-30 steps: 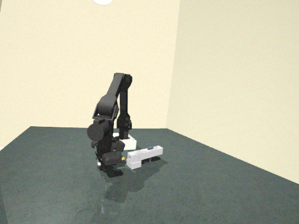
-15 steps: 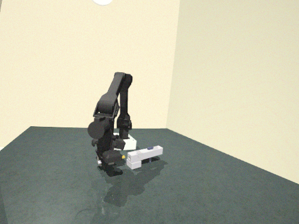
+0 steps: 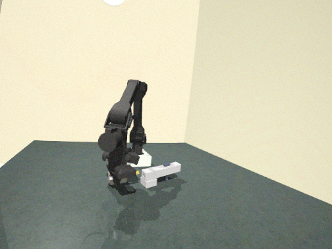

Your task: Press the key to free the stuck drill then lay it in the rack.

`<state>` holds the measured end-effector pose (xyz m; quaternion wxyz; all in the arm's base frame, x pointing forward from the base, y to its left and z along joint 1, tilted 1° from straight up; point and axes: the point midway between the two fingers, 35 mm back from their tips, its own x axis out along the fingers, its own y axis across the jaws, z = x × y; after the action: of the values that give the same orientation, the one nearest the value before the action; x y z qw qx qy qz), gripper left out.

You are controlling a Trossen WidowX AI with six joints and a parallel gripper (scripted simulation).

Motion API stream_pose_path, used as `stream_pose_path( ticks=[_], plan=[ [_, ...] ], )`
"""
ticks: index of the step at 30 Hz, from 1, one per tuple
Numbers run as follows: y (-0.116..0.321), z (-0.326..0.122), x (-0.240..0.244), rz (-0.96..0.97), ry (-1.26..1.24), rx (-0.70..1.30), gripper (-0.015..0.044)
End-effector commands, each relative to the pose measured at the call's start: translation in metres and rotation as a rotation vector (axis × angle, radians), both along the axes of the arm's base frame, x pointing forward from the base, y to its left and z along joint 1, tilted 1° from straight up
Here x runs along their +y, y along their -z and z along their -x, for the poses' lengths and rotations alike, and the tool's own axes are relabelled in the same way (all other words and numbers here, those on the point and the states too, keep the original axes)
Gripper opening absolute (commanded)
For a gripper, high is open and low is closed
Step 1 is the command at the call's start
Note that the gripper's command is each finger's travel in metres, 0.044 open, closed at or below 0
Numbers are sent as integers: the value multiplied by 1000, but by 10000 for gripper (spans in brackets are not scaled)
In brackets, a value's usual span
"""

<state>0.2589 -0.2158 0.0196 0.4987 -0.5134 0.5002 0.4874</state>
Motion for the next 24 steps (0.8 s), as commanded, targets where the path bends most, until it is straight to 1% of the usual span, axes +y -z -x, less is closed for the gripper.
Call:
stream_pose_path(
  ticks=[1,24],
  plan=[
    [-3,0,0,3,-3,-3,0],
    [-12,2,2,2,-3,-2,0]
  ],
)
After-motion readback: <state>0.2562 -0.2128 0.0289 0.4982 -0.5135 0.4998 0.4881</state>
